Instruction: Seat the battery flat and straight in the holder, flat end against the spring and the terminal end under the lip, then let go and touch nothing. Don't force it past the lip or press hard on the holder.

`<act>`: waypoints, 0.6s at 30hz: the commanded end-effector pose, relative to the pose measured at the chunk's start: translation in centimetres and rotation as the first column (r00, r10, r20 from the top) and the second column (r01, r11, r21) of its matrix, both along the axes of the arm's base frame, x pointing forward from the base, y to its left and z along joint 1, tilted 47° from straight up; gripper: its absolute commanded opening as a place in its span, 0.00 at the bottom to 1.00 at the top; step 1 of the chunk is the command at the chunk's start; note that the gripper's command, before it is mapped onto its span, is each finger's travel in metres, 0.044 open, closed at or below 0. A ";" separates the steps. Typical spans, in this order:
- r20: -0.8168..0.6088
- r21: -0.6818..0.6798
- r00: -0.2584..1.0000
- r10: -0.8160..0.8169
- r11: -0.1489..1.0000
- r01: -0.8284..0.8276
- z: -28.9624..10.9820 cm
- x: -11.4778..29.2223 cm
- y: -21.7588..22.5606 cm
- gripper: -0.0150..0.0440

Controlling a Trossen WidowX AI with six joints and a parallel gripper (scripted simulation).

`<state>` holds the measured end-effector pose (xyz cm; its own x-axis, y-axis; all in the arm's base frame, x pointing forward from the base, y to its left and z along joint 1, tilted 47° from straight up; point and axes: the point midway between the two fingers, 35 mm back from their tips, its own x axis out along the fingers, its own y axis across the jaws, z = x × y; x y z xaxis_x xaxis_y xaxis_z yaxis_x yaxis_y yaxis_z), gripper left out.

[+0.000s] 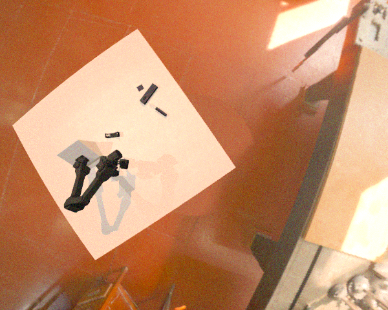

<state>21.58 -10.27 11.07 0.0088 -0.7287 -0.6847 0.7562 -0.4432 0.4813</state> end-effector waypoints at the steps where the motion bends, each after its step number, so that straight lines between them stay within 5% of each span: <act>1: 0.030 -0.006 0.999 -0.027 1.000 0.027 0.0 -0.2 -0.2 0.66; 18: 0.030 -0.002 0.999 -0.026 1.000 0.027 -1.5 0.0 -1.7 0.66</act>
<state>21.74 -11.54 10.14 0.0184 -0.7303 -0.6829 0.7246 -0.4609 0.5124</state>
